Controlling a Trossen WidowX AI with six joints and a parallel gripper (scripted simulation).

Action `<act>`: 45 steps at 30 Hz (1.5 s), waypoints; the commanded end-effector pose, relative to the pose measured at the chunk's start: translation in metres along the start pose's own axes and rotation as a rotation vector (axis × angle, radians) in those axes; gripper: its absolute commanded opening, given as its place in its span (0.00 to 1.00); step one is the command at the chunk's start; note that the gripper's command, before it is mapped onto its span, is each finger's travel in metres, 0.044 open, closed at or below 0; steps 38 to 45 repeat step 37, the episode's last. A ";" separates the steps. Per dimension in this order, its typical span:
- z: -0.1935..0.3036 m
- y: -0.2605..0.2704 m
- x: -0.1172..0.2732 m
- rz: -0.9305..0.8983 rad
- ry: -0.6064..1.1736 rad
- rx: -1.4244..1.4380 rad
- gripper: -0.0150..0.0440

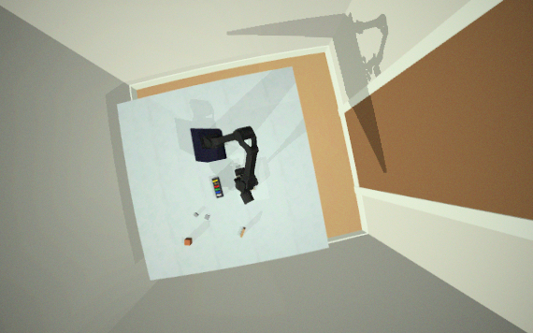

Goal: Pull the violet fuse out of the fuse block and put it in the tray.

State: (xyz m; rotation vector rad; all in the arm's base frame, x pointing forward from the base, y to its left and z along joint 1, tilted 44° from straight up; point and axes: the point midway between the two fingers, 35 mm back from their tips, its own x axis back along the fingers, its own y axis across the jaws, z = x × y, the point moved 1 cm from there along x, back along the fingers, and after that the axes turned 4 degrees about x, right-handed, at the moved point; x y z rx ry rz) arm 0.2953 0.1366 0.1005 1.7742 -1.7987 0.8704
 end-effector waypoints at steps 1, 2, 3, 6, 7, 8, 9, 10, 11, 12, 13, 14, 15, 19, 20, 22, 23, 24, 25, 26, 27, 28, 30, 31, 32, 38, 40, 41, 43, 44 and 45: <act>0.000 0.000 0.001 0.001 0.000 0.001 0.43; 0.000 0.000 0.001 0.001 0.000 0.001 0.48; 0.000 0.000 0.001 0.001 0.000 0.001 0.52; 0.000 0.000 0.001 0.001 0.000 0.001 0.65; 0.000 0.000 0.001 0.001 0.000 0.001 0.70; 0.000 0.000 0.001 0.001 0.000 0.001 0.74; 0.000 0.000 0.001 0.001 0.000 0.001 0.79; 0.000 0.000 0.004 0.001 0.001 0.001 0.81; 0.001 -0.001 0.012 0.001 0.003 -0.001 0.81; 0.001 0.000 0.026 0.001 0.006 -0.003 0.81; 0.001 0.000 0.035 0.001 0.007 -0.004 0.81; 0.001 0.000 0.038 0.001 0.007 -0.005 0.81; 0.001 0.000 0.038 0.001 0.007 -0.005 0.81; 0.001 0.000 0.038 0.001 0.007 -0.005 0.81; 0.001 0.000 0.038 0.001 0.007 -0.005 0.81; 0.001 0.000 0.038 0.001 0.007 -0.005 0.81; 0.001 0.000 0.038 0.001 0.007 -0.005 0.81; 0.001 0.000 0.038 0.001 0.007 -0.005 0.81; 0.002 0.001 0.037 0.000 0.012 -0.009 0.81; 0.002 0.001 0.037 0.000 0.012 -0.009 0.81; 0.002 0.001 0.037 0.000 0.012 -0.009 0.81; 0.002 0.001 0.037 0.000 0.012 -0.009 0.81; 0.002 0.001 0.037 0.000 0.012 -0.009 0.81; 0.002 0.001 0.037 0.000 0.012 -0.009 0.81; 0.002 0.001 0.037 0.000 0.012 -0.009 0.81; 0.002 0.001 0.037 0.000 0.012 -0.009 0.81; 0.002 0.001 0.037 0.000 0.012 -0.009 0.81; 0.002 0.001 0.037 0.000 0.012 -0.009 0.81; 0.002 0.001 0.037 0.000 0.012 -0.009 0.81; 0.002 0.001 0.037 0.000 0.012 -0.009 0.81; 0.002 0.001 0.037 0.000 0.012 -0.009 0.81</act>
